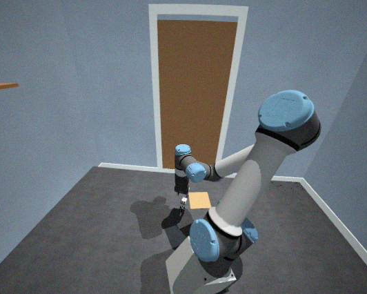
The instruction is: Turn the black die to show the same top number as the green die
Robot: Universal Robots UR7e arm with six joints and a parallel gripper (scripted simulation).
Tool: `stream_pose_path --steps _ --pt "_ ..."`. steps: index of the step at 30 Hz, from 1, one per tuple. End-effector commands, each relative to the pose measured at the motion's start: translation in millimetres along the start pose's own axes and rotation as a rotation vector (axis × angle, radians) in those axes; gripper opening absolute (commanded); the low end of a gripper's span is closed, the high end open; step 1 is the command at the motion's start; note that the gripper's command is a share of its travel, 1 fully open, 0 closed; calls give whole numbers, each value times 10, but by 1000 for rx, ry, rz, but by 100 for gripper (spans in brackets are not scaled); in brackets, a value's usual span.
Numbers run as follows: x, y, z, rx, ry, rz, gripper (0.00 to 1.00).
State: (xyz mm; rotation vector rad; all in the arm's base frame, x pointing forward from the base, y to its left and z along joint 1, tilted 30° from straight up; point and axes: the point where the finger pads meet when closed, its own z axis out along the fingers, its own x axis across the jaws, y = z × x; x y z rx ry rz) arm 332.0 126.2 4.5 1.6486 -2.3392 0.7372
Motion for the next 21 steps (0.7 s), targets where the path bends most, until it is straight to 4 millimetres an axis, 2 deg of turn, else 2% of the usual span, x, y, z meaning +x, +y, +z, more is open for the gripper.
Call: stream_pose_path --steps 1,21 --pt "4 32 5 1 -9 -137 100" --pt "6 45 7 1 -9 -178 100"
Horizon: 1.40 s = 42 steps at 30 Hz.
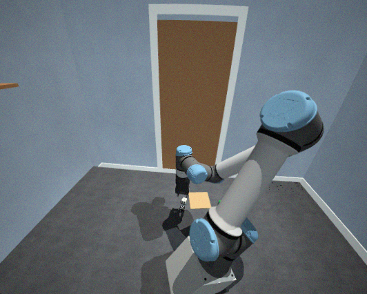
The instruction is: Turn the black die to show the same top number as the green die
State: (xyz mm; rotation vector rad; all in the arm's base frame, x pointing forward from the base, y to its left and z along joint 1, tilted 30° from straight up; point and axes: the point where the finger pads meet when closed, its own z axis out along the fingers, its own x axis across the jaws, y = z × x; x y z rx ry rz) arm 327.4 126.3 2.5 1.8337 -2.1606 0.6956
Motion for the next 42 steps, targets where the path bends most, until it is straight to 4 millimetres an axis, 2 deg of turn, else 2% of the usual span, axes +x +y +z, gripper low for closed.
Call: stream_pose_path --steps 1,21,36,38,42 --pt "-1 -3 -3 1 -1 1 100" --pt "19 -17 9 1 -1 87 100" --pt "92 -53 54 0 -1 402 100" --pt "92 -53 54 0 -1 402 100" --pt "119 -61 73 0 -2 529 100"
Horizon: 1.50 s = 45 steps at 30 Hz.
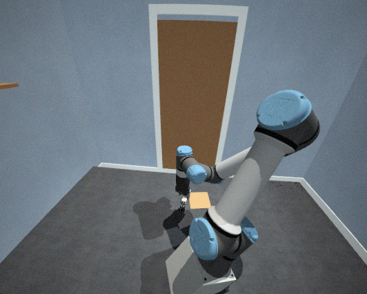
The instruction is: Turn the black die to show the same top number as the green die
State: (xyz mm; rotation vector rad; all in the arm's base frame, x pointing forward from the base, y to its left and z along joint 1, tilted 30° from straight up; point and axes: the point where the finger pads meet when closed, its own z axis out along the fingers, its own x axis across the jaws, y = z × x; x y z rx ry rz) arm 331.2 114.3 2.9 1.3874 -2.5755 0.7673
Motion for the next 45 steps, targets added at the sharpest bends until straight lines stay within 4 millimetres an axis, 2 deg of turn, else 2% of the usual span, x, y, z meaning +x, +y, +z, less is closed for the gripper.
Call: stream_pose_path --steps 1,10,13,28,31,34,45 --pt "21 -22 17 2 2 144 100" --pt "70 -47 61 2 2 444 100" --pt "71 -47 62 2 2 450 100" --pt "134 -44 142 2 1 977 100" --pt "135 -43 144 2 1 986 100" --pt "143 -34 166 2 1 1127 100" --pt "146 -6 218 2 0 1455 100"
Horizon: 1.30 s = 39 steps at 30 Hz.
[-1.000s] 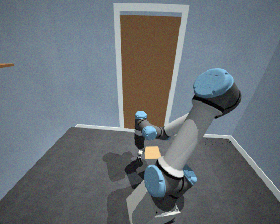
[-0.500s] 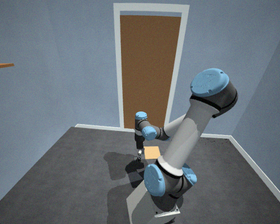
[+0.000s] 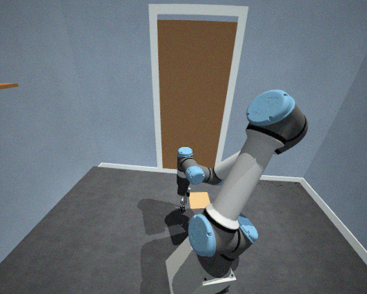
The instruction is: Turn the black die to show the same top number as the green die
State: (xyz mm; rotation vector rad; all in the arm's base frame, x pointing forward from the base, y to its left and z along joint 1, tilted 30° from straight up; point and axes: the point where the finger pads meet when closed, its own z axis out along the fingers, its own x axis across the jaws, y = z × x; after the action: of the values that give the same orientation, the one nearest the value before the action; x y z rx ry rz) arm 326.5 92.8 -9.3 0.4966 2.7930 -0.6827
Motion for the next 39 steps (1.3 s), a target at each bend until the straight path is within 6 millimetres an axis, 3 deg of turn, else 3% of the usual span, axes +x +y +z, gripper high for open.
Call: stream_pose_path --steps 1,30,39 --pt "7 3 14 7 -2 114 100" --pt "47 130 162 6 -5 1007 100" --pt "40 169 191 5 -6 1179 100"
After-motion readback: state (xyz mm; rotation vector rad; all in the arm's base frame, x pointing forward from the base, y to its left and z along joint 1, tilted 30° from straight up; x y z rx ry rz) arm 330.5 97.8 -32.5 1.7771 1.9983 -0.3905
